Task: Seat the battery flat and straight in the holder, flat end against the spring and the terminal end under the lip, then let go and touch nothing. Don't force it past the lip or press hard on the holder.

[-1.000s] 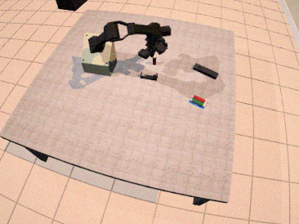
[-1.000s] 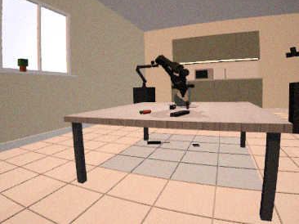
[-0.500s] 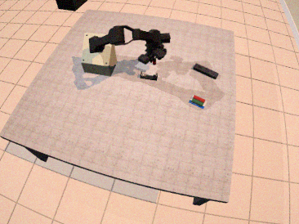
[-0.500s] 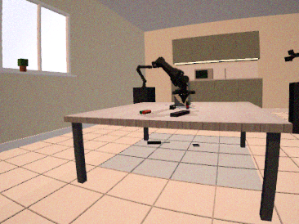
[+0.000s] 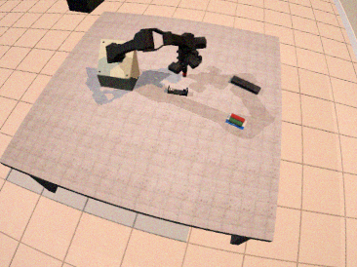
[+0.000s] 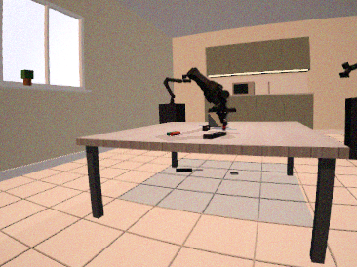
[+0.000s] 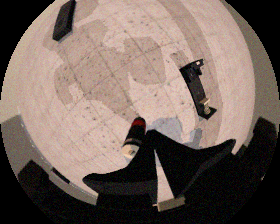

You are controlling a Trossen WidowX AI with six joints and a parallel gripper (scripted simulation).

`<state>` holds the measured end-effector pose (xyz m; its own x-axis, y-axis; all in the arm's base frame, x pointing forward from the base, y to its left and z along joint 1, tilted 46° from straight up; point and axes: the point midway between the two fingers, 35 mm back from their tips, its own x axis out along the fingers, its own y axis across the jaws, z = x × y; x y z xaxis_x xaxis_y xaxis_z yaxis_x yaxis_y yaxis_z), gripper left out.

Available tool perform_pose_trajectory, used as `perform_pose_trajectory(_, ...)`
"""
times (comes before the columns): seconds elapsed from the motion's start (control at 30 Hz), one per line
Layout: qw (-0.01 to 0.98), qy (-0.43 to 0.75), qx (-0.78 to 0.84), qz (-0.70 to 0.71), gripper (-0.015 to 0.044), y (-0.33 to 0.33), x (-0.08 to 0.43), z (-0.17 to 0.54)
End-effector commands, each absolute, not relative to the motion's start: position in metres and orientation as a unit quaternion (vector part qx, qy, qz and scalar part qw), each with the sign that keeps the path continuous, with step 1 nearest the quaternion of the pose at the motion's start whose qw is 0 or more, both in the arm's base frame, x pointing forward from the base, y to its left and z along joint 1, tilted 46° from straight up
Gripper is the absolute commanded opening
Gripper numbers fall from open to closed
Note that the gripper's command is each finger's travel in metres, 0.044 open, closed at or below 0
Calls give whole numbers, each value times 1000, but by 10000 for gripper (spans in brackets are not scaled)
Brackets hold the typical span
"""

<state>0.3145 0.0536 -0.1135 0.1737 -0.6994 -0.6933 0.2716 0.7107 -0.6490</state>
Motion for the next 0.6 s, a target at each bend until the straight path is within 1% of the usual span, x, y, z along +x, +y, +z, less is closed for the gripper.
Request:
perform_pose_trajectory(0.0,740,555,-192,-327,0,60,316,-120)
perform_pose_trajectory(0.57,741,555,-192,-327,0,79,321,-138)
